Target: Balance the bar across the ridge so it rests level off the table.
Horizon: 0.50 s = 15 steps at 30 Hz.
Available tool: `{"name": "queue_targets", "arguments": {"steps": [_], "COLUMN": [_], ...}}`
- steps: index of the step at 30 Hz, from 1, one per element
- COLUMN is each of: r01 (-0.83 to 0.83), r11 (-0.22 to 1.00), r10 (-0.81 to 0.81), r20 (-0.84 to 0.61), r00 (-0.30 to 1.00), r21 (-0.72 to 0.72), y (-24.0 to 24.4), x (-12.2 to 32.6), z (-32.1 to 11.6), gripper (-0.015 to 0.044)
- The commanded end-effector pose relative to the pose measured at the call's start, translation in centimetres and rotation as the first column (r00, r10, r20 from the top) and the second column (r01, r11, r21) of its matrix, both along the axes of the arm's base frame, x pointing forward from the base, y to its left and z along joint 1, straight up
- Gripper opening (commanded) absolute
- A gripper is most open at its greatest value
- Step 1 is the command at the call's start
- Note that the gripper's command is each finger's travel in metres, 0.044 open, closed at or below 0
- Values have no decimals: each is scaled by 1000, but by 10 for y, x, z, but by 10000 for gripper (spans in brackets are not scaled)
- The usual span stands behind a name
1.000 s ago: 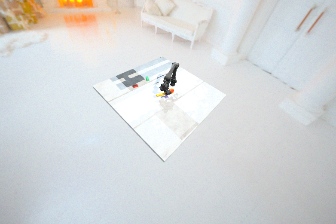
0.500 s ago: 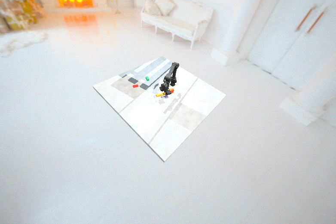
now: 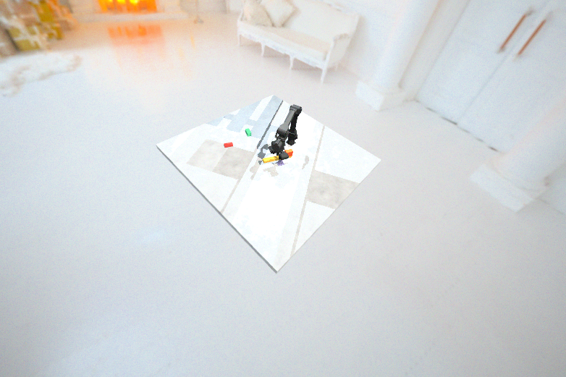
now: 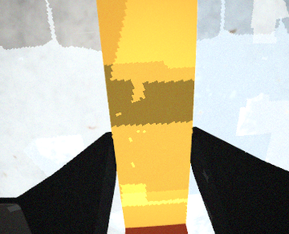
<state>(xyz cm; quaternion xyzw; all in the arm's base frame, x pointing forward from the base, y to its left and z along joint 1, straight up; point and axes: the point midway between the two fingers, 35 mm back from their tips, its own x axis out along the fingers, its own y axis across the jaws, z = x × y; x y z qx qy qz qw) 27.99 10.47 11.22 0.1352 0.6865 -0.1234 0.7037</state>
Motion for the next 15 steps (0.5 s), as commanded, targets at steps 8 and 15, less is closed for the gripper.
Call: {"name": "queue_targets", "arguments": {"steps": [8, 15], "r01": [1, 1], "r11": [1000, 1000], "r10": [-1, -1], "r20": [2, 2], "r00": [1000, 1000], "r21": [-1, -1], "y": [0, 0], "x": [0, 0], "z": [-1, -2], "gripper": [0, 0]}}
